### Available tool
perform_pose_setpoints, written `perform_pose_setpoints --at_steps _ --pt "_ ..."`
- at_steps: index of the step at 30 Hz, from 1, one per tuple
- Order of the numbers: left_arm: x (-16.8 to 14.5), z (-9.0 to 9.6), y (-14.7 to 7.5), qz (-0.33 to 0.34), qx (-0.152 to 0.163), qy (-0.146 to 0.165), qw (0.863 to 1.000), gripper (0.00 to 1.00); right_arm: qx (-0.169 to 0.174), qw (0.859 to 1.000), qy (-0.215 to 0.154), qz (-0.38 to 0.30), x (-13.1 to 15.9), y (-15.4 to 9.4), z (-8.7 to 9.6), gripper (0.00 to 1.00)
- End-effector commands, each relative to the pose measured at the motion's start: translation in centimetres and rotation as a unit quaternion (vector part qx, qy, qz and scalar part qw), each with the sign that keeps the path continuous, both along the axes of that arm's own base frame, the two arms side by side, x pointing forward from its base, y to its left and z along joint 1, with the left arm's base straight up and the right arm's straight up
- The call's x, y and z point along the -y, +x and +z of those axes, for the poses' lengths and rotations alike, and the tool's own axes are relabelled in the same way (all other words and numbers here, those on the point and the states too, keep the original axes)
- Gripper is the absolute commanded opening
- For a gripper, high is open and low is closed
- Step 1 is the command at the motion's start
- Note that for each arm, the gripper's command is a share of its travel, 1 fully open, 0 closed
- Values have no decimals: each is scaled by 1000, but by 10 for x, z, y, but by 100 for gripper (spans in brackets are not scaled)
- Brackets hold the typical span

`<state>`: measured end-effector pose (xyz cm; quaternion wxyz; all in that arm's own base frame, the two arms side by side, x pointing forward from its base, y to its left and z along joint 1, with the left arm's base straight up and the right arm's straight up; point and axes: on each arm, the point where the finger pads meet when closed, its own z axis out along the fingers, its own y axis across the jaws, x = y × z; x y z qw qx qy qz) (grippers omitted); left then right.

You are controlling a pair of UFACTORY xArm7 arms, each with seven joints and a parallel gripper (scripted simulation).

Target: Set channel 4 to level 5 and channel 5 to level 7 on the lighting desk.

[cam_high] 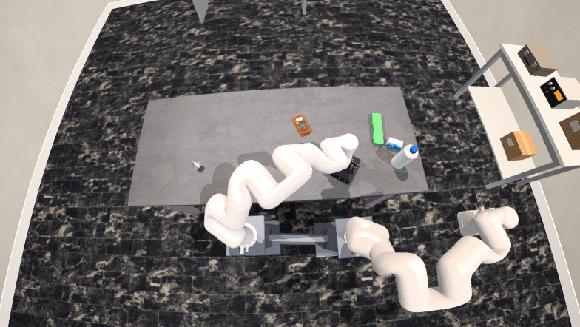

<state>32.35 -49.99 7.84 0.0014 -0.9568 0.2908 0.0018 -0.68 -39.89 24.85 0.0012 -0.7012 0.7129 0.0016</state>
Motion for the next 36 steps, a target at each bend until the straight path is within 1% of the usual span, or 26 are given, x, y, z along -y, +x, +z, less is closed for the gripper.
perform_pose_setpoints --at_steps 1,36 --pt "1 2 1 0 1 -2 1000 0 0 1000 -2 0 1 0 2 100" --pt "9 2 13 0 1 -2 1000 0 0 1000 -2 0 1 0 2 100"
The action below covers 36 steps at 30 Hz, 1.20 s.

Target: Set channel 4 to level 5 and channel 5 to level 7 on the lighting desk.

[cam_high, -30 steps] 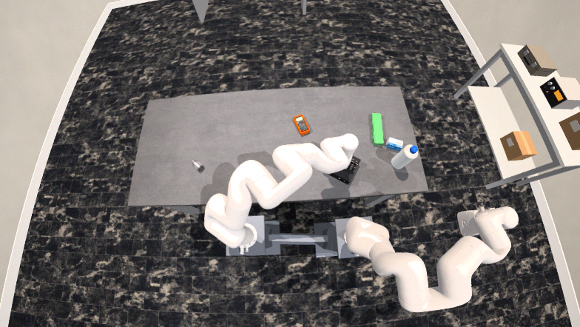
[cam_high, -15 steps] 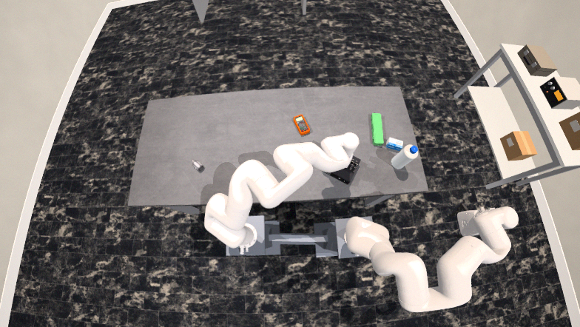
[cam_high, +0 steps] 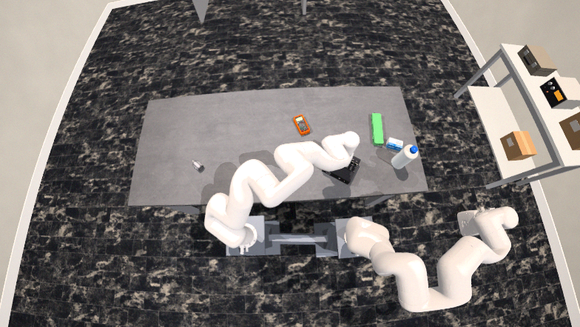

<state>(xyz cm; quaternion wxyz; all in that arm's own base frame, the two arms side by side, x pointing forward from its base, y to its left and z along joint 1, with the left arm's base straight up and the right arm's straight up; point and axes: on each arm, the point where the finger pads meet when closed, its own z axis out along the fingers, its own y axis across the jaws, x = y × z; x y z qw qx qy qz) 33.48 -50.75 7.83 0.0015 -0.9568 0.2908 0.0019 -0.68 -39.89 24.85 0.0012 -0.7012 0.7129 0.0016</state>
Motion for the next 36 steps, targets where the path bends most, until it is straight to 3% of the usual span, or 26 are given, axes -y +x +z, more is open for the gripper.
perform_pose_setpoints --at_steps 1,36 --pt "2 2 1 0 1 -2 1000 0 0 1000 -2 0 1 0 2 100" --pt "-1 2 -3 0 1 -2 1000 0 0 1000 -2 0 1 0 2 100"
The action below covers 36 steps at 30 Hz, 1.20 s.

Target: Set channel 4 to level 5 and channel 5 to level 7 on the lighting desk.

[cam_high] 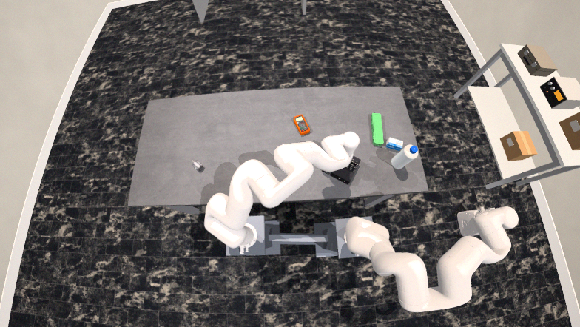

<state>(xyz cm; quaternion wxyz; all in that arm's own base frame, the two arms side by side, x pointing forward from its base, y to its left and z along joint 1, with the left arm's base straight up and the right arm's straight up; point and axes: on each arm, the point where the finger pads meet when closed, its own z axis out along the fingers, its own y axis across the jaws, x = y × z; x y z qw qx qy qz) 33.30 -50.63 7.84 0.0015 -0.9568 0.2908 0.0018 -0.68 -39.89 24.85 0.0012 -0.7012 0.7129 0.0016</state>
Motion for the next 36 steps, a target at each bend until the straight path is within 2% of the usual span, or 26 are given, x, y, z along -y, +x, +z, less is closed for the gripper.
perform_pose_setpoints --at_steps 1,11,22,29,36 --pt "0 2 -1 0 1 -2 1000 0 0 1000 -2 0 1 0 2 100" --pt "0 4 -2 0 1 -2 1000 0 0 1000 -2 0 1 0 2 100" --pt "0 31 -2 0 1 -2 1000 0 0 1000 -2 0 1 0 2 100" --pt "0 41 -2 0 1 -2 1000 0 0 1000 -2 0 1 0 2 100" --pt "0 42 -2 0 1 -2 1000 0 0 1000 -2 0 1 0 2 100"
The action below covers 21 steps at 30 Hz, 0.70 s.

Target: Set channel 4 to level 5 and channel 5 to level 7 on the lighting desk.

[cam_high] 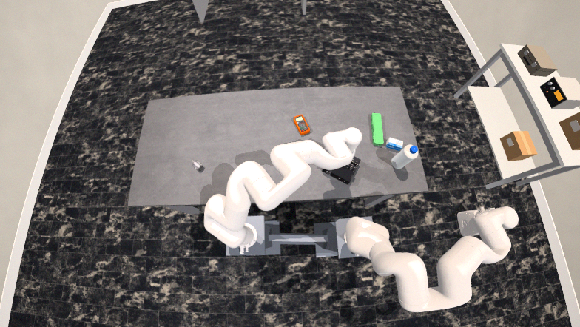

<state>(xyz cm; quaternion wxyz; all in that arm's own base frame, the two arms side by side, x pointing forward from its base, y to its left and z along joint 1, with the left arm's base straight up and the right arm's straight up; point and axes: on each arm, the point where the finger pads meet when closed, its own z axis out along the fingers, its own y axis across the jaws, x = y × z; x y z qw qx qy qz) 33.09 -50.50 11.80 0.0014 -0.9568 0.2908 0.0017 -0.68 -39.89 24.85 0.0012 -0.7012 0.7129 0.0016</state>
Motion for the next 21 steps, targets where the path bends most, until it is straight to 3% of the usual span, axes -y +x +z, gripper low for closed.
perform_pose_setpoints --at_steps 1,8,9,14,21 --pt "1 3 1 0 1 -2 1000 0 0 1000 -2 0 1 0 2 100" --pt "1 3 1 0 1 -2 1000 0 0 1000 -2 0 1 0 2 100" --pt "1 3 1 0 1 -2 1000 100 0 1000 -2 0 1 0 2 100" --pt "1 7 1 0 1 -2 1000 100 0 1000 -2 0 1 0 2 100" --pt "1 29 1 0 1 -2 1000 100 0 1000 -2 0 1 0 2 100"
